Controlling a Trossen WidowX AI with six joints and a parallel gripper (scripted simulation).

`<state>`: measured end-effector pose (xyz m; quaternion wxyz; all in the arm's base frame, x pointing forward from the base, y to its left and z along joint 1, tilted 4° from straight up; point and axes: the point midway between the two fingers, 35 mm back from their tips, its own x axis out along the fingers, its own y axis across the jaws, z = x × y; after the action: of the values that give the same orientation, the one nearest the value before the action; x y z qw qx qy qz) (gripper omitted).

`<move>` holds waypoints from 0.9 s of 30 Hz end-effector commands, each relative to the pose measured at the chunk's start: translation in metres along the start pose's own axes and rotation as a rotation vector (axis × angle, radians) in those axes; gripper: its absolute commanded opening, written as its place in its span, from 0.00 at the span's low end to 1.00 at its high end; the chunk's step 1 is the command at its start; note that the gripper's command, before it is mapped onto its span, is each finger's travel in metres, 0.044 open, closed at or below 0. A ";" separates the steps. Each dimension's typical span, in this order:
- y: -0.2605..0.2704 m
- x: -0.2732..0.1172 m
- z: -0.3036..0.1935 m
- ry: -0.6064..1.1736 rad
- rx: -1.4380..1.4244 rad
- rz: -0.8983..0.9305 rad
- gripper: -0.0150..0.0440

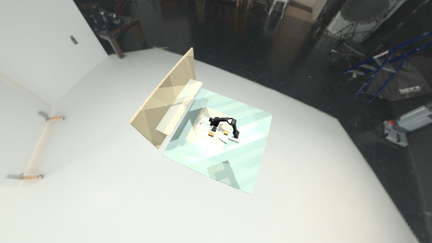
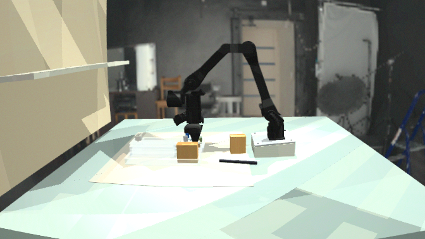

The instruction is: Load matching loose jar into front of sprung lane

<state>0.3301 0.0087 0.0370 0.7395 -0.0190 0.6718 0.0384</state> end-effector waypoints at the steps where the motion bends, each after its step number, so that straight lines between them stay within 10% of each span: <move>1: -0.001 0.000 0.001 -0.010 0.004 -0.003 0.25; 27: -0.001 0.000 -0.003 -0.009 0.004 -0.003 0.25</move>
<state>0.3255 0.0083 0.0364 0.7391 -0.0187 0.6722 0.0380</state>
